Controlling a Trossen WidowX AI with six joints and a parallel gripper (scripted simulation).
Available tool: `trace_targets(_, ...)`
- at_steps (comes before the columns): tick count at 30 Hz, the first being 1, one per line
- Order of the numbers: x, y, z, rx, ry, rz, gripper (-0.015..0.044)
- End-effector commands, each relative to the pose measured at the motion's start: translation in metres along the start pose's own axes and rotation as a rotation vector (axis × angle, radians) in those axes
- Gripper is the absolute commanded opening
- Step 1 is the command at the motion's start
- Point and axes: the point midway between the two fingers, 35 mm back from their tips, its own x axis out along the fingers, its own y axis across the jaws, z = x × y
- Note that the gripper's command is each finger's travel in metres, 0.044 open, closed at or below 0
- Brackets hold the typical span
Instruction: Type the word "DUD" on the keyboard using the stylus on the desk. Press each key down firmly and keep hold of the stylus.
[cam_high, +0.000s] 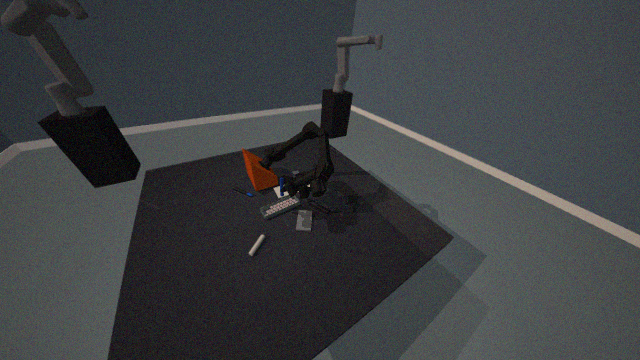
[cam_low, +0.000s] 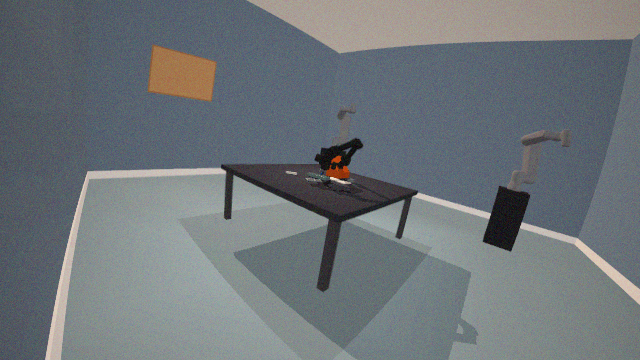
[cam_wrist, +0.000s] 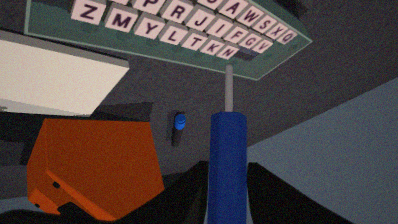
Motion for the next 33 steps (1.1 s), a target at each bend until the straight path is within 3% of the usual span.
trace_targets(1, -0.016, 0.007, 0.002, -0.155, 0.006, -0.037, 0.0000)
trace_targets(8, -0.037, 0.025, 0.005, -0.438, 0.037, -0.074, 0.0000)
trace_targets(33, -0.018, 0.037, 0.031, -0.446, 0.037, -0.074, 0.0000)
